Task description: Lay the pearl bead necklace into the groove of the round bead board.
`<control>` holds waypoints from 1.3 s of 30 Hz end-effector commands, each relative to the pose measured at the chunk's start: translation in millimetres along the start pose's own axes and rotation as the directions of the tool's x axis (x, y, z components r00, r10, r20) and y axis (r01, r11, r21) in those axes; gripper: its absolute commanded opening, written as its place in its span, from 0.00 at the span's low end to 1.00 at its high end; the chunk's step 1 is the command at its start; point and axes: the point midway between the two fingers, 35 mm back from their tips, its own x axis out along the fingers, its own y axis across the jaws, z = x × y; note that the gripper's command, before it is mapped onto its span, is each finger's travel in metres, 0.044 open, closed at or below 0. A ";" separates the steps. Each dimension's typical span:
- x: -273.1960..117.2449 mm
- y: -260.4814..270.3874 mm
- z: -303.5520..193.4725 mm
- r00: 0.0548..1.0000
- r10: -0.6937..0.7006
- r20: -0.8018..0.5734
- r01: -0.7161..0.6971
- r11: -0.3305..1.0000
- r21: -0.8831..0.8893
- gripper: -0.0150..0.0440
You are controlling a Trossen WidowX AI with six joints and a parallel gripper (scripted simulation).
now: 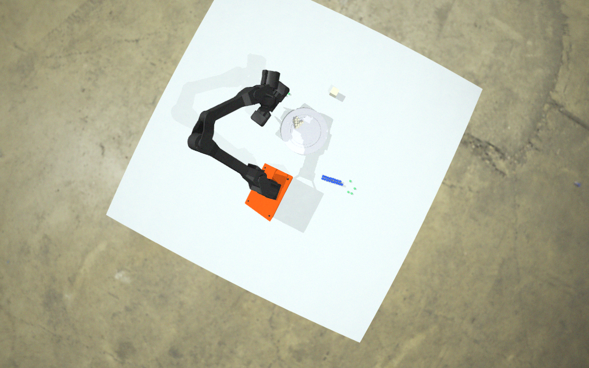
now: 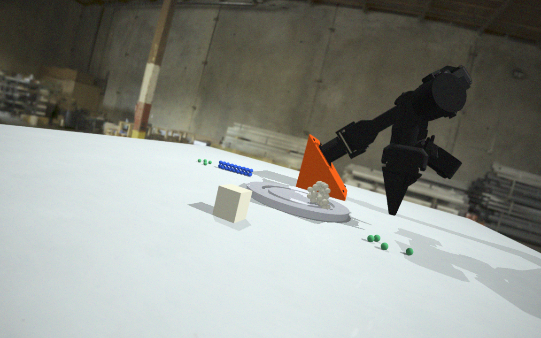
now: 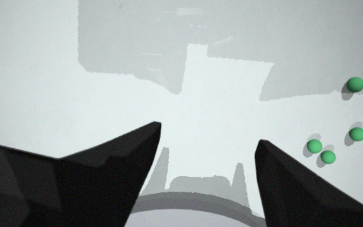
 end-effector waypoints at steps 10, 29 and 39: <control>-27.3 -10.6 -94.5 0.995 0.066 -0.078 -0.015 0.848 0.529 0.68; -31.2 -7.2 -121.1 0.993 0.096 -0.073 -0.023 0.743 0.668 0.68; -19.3 -5.8 -122.5 0.992 0.098 -0.073 -0.024 0.741 0.671 0.68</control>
